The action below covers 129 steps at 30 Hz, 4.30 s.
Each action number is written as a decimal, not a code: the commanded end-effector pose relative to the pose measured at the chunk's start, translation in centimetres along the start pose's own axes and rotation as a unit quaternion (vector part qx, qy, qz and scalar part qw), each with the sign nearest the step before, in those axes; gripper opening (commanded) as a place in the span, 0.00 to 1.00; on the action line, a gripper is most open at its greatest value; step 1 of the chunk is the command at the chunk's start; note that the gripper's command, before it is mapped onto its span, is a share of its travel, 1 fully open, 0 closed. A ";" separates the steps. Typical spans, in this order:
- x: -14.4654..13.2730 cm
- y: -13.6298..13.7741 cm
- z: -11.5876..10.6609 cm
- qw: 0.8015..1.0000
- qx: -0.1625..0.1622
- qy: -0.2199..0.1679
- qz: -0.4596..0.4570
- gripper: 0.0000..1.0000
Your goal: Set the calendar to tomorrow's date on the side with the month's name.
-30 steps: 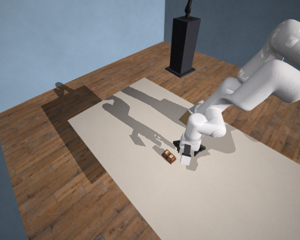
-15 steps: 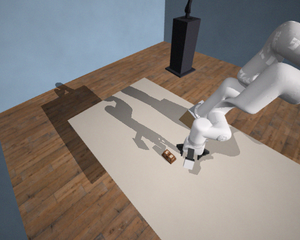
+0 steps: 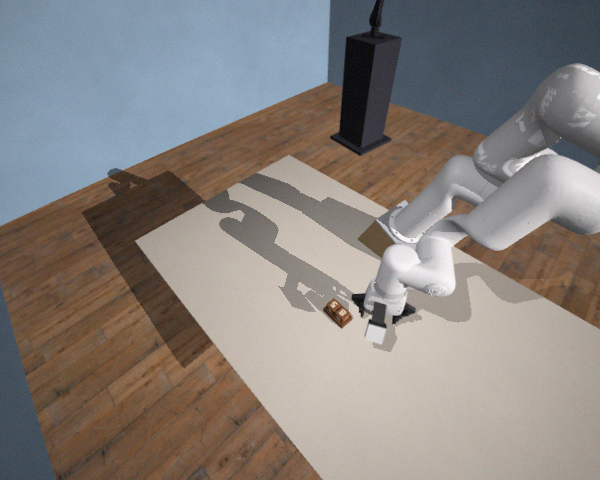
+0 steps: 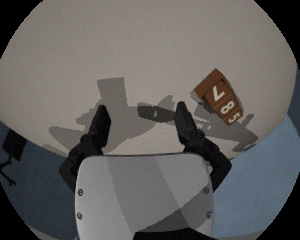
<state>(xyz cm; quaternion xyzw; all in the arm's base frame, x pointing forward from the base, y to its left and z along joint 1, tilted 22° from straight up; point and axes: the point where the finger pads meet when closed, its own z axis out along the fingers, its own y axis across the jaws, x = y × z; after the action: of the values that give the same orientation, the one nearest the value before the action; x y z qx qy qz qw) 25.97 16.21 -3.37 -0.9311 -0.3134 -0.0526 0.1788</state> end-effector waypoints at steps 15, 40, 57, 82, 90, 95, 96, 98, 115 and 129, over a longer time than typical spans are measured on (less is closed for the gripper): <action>0.1 0.0 0.1 1.000 0.000 0.003 0.000 1.00; 0.1 0.0 0.1 1.000 0.000 0.003 0.000 1.00; 0.1 0.0 0.1 1.000 0.000 0.003 0.000 1.00; 0.1 0.0 0.1 1.000 0.000 0.003 0.000 1.00; 0.1 0.0 -0.3 1.000 0.000 0.003 0.000 1.00; 0.1 0.0 -1.2 1.000 0.000 0.003 0.000 1.00; 0.1 0.0 -1.5 1.000 0.000 0.003 0.000 1.00; 0.1 0.0 -2.2 1.000 0.000 0.003 0.000 1.00; 0.2 0.4 -3.7 0.998 -0.001 0.002 -0.060 1.00; 0.9 3.8 -3.7 0.991 -0.001 0.002 -0.131 1.00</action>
<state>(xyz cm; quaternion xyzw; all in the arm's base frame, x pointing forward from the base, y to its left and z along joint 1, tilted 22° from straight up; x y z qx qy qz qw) 28.44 12.96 -0.72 -0.8902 -0.4164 -0.0715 0.1704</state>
